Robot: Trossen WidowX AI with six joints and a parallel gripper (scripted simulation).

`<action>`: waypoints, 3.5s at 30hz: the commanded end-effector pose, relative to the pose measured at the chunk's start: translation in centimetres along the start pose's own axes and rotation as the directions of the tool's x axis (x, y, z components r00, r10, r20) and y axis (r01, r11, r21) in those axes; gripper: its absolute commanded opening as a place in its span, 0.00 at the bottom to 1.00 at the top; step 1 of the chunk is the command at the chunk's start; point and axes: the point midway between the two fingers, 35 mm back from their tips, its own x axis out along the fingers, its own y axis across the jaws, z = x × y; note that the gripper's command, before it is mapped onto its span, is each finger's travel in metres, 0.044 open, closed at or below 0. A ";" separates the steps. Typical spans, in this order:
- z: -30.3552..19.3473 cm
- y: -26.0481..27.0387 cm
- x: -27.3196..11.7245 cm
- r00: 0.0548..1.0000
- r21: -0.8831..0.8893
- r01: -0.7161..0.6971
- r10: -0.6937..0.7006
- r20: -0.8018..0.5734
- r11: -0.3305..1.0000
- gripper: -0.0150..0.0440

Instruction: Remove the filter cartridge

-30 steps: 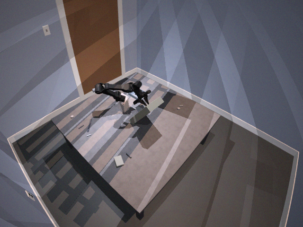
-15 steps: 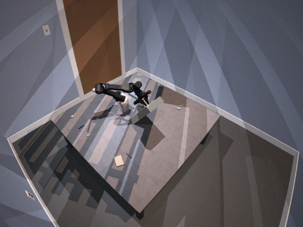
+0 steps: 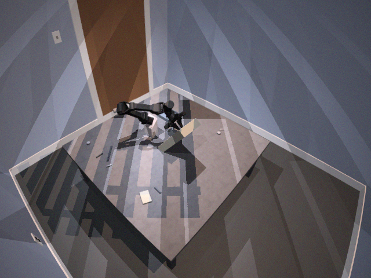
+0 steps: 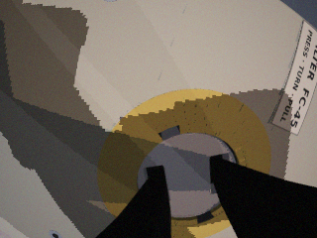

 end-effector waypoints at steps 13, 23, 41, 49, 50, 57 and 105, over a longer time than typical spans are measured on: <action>0.0 0.0 0.6 1.000 -0.002 0.002 -0.002 0.006 1.000 0.44; 0.1 0.0 0.1 1.000 -0.005 0.003 -0.003 -0.003 1.000 0.39; 0.0 0.0 0.7 1.000 0.260 0.000 -0.002 0.005 0.966 0.25; 0.0 0.0 0.7 1.000 0.514 -0.002 -0.002 0.006 0.858 0.25; 0.0 0.0 0.8 1.000 0.544 -0.002 -0.002 0.006 0.839 0.25; 0.0 0.0 0.8 1.000 0.730 -0.003 -0.002 0.006 0.683 0.25; 0.2 0.2 -7.0 1.000 0.979 -0.011 0.000 0.011 0.202 0.25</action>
